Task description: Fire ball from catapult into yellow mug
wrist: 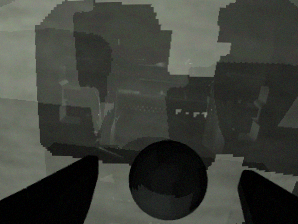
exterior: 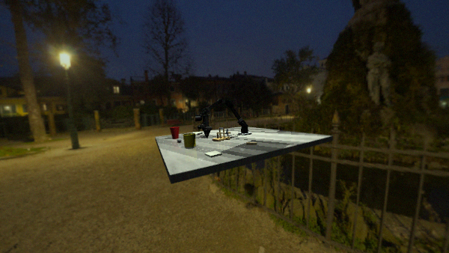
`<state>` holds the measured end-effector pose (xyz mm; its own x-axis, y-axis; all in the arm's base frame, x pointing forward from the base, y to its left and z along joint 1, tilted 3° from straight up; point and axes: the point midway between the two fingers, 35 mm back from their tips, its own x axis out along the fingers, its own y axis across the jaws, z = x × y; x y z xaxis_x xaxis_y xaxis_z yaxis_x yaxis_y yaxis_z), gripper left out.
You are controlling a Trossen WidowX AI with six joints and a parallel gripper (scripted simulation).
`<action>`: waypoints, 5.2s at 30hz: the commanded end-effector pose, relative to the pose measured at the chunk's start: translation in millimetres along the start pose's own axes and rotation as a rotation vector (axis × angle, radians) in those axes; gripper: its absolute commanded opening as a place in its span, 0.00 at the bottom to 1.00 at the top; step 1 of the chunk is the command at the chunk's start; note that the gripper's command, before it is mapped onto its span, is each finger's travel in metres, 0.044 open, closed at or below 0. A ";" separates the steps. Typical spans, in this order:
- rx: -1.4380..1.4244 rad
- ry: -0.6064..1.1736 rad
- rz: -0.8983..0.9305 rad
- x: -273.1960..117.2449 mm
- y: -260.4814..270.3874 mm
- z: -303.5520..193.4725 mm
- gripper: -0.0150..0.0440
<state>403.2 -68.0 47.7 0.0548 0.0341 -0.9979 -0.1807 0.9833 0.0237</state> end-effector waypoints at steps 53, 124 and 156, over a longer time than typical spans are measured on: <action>-0.068 0.082 0.027 -112.1 64.8 -12.9 0.25; -0.300 0.304 -0.012 -74.8 211.5 -132.4 0.79; -0.191 -0.627 0.120 -203.0 262.2 69.5 1.00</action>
<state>391.5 185.5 245.3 0.5051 0.2648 -0.8214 -0.3971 0.9164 0.0512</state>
